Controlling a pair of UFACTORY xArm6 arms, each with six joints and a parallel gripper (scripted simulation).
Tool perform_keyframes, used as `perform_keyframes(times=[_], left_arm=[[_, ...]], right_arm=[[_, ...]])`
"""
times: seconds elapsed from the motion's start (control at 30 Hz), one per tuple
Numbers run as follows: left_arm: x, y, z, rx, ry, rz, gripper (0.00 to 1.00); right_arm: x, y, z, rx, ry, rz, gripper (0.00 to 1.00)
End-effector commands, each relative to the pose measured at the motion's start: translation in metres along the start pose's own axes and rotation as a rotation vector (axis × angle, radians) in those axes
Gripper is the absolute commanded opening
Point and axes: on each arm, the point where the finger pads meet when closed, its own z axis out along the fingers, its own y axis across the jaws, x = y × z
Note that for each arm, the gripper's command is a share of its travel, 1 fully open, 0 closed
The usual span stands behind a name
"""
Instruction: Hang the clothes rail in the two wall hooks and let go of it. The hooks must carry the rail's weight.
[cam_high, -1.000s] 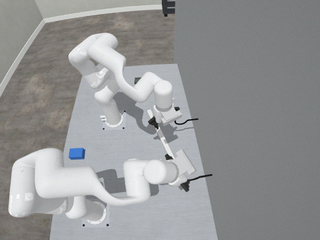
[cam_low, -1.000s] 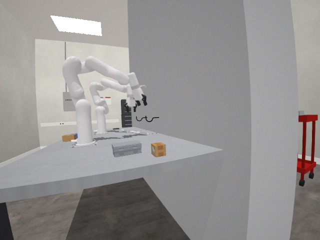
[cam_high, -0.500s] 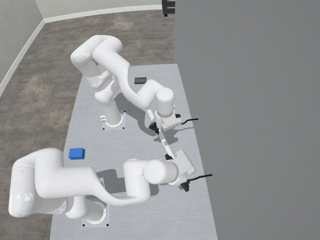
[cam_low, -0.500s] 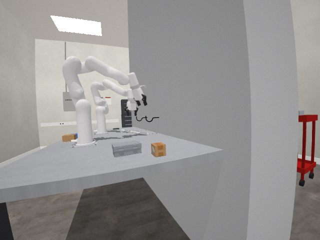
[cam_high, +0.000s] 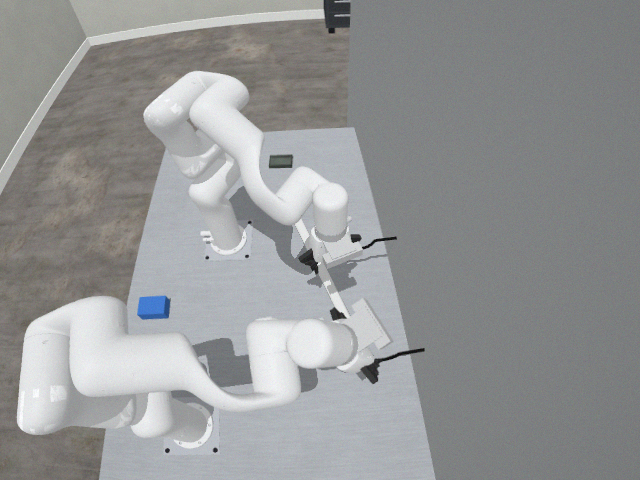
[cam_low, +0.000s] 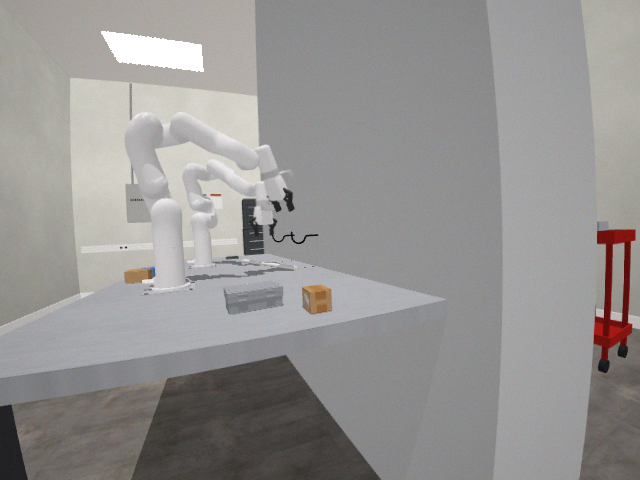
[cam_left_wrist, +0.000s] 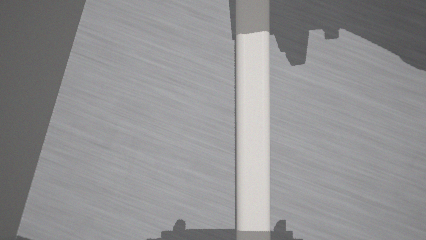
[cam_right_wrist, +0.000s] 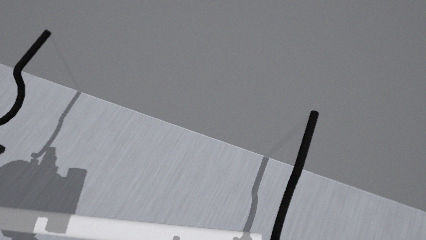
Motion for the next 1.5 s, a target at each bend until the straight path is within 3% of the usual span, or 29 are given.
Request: perform_keyframes(times=[0.0, 0.6, 1.47], left_arm=[[0.002, -0.001, 0.000, 0.006, 0.007, 0.005, 1.00], [0.002, -0.001, -0.005, 0.006, 0.007, -0.007, 1.00], [0.002, -0.001, 0.034, 0.006, 0.007, 0.005, 1.00]], right_arm=[[0.002, 0.001, -0.001, -0.002, 0.008, 0.006, 1.00], [0.002, 0.001, -0.001, -0.002, 0.008, 0.006, 1.00], [0.002, 0.001, -0.001, -0.002, 0.008, 0.006, 1.00]])
